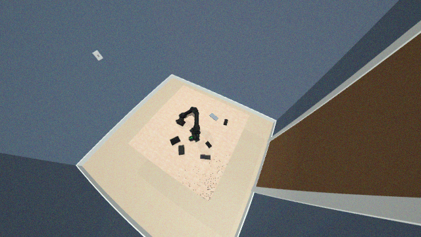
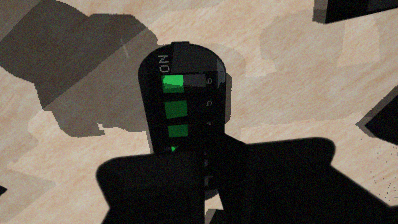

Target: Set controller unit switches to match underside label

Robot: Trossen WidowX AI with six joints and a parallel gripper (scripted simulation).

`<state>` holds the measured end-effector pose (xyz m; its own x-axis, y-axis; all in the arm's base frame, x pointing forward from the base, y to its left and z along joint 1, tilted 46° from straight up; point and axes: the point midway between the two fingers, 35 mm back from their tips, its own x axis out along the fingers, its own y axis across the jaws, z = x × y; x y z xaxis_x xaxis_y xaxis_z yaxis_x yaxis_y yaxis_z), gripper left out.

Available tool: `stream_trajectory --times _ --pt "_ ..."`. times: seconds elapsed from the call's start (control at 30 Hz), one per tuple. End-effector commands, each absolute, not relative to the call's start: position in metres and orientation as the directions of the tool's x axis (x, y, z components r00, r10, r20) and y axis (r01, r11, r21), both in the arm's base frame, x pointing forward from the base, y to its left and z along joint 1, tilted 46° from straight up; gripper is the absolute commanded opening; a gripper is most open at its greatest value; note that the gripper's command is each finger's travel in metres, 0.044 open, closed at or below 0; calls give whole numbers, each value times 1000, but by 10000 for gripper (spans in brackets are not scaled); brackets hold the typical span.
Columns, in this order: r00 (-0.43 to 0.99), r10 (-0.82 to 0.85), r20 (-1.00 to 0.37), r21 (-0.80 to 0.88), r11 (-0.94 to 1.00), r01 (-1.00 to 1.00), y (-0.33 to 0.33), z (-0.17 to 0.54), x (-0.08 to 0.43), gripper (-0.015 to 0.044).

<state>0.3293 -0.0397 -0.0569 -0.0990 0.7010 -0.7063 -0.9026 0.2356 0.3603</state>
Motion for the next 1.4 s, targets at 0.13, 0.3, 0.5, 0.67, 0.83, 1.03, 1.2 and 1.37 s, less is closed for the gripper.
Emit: stream_trajectory --times 0.13,0.3,0.5,0.67,0.83,1.03,1.2,1.37 --pt "-102 705 -702 369 238 -898 -39 -58 328 0" --pt "-102 705 -702 369 238 -898 -39 -58 328 0" --pt "-102 705 -702 369 238 -898 -39 -58 328 0" --pt "-101 702 -705 364 236 -901 -46 -51 330 0" --pt "-102 703 -704 369 239 -898 -70 -26 332 0" --pt "-103 704 -703 370 239 -898 -64 -19 328 0" --pt "-103 705 -702 371 238 -897 -52 -8 321 0" --pt "-103 705 -702 371 238 -897 -48 -12 321 0"
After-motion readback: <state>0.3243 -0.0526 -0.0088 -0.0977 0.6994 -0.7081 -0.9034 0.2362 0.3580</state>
